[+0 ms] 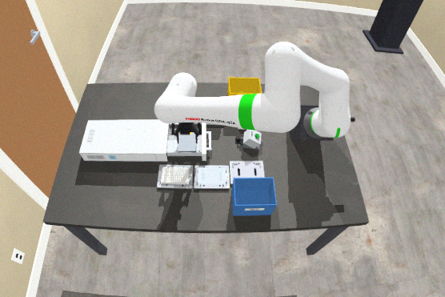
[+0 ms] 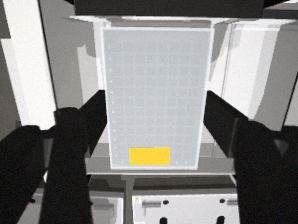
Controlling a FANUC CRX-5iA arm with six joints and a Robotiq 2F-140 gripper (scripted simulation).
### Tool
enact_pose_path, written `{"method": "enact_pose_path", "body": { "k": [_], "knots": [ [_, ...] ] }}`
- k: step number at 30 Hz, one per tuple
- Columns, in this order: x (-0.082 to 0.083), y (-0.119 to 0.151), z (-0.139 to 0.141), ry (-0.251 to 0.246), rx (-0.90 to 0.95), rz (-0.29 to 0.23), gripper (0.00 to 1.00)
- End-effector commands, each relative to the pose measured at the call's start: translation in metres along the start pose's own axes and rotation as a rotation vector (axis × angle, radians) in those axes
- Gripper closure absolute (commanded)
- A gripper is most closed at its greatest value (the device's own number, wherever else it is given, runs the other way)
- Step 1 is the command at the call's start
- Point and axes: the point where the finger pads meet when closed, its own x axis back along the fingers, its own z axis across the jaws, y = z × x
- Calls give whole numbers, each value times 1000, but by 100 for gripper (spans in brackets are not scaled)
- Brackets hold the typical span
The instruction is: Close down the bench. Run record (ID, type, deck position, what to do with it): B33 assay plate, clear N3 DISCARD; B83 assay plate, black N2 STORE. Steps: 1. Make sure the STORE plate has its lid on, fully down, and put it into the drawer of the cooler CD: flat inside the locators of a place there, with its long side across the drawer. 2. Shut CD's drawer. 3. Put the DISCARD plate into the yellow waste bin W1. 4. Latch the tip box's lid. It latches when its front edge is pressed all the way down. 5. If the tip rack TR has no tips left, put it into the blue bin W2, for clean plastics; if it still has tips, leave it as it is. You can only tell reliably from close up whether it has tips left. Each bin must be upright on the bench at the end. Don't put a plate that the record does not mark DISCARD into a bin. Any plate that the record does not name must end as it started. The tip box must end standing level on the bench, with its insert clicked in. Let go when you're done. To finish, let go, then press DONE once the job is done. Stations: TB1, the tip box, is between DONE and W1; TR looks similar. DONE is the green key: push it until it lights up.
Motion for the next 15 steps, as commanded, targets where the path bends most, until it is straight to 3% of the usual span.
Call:
{"method": "enact_pose_path", "body": {
  "k": [1,15],
  "knots": [
    [1,0,1,2,0,-1,90],
    [-3,0,1,2,0,-1,90]
  ]
}}
